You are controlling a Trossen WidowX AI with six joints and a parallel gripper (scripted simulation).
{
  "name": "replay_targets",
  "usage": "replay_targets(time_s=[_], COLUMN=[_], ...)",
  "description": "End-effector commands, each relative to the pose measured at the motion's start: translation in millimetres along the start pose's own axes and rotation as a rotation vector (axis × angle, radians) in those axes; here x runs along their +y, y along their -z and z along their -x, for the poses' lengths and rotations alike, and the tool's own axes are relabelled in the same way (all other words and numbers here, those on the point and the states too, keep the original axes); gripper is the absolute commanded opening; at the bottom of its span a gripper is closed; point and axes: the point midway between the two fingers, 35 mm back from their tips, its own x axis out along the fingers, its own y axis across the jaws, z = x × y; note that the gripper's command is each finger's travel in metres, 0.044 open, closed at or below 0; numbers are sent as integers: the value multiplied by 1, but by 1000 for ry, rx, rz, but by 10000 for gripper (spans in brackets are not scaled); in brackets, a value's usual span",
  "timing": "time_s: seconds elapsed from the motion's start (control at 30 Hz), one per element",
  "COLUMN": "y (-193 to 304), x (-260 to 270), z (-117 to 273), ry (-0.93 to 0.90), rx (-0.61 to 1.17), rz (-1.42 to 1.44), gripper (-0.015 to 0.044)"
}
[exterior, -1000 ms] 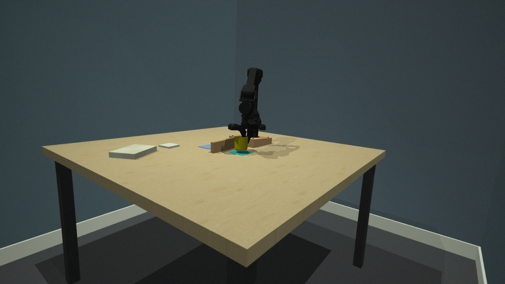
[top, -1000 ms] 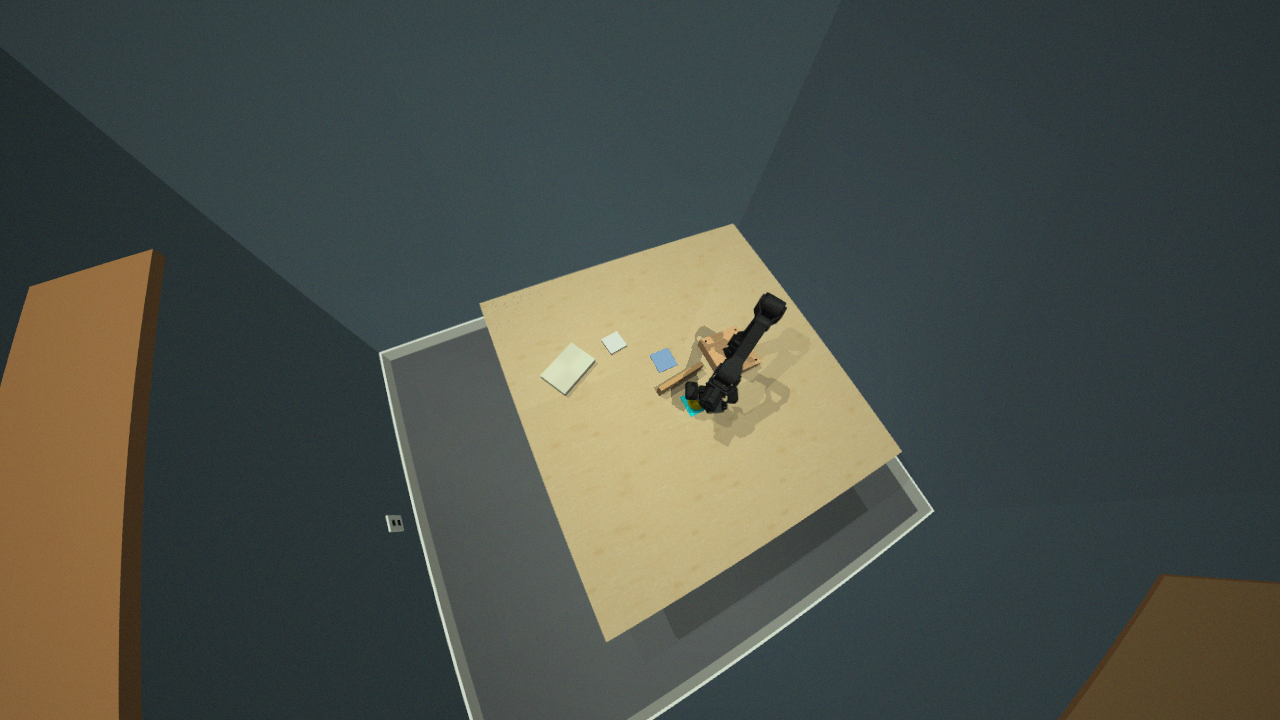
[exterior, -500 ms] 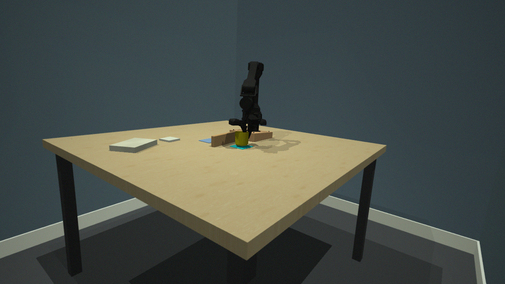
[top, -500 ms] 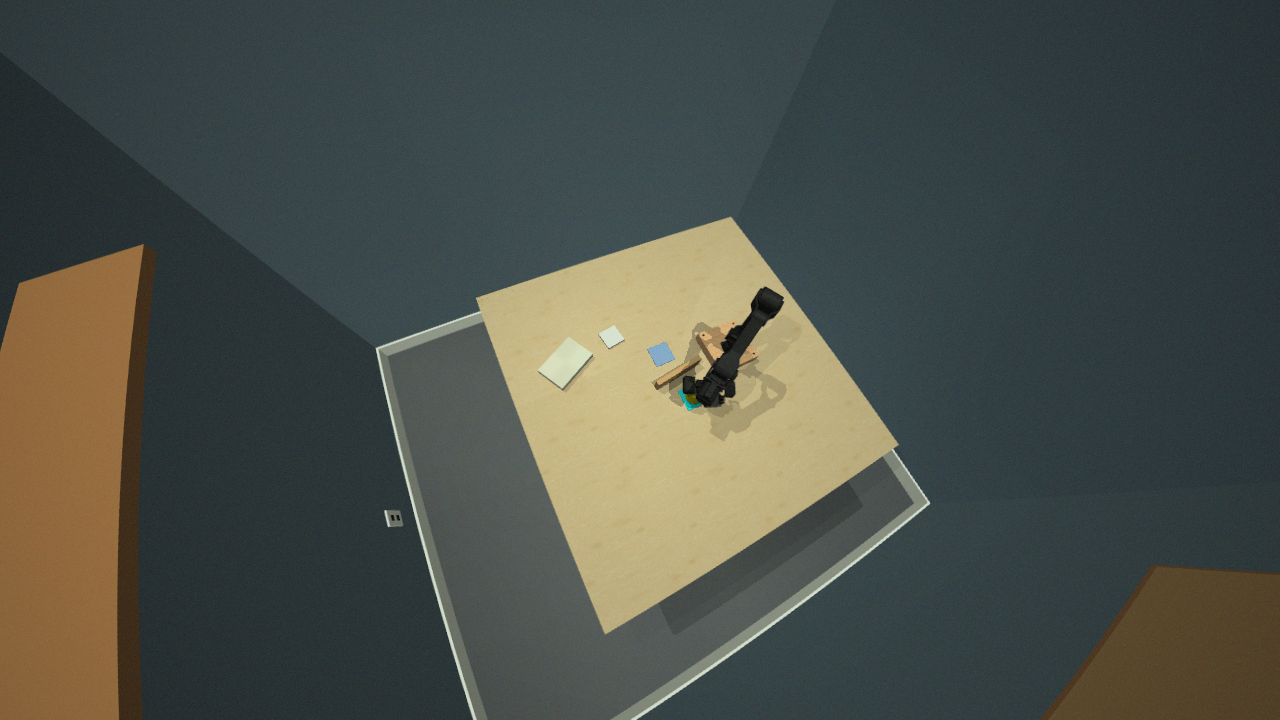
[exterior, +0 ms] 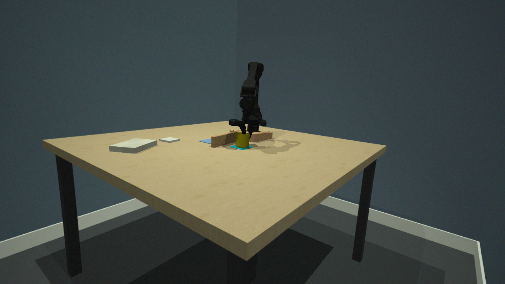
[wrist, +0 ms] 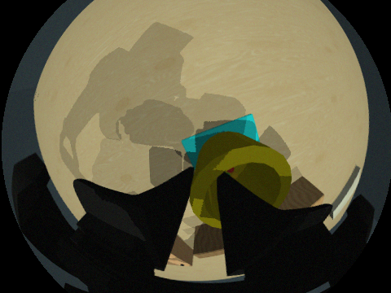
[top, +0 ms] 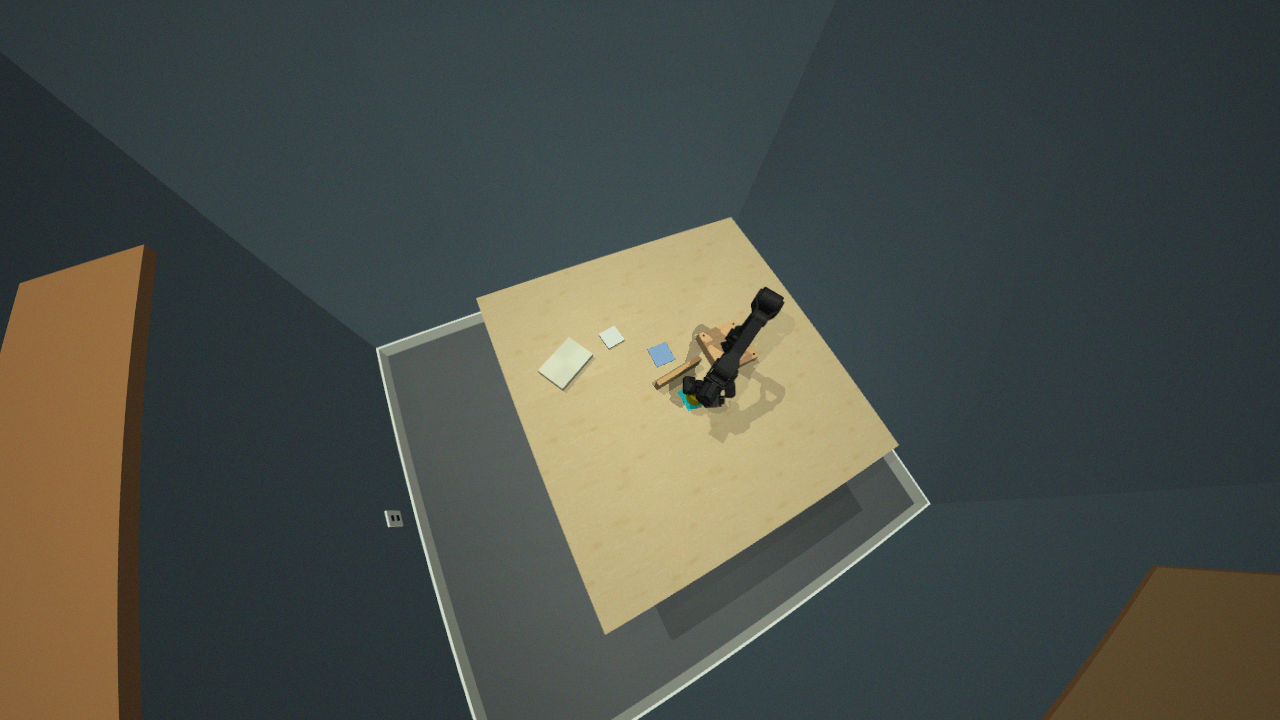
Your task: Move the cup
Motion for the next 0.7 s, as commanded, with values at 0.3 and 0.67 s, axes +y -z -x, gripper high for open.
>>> replay_targets(time_s=[0.3, 0.67], y=[-1, -1], x=[0, -1], z=[5, 20], ry=[0, -3], rx=[0, 1], rz=[0, -2], gripper=[147, 147])
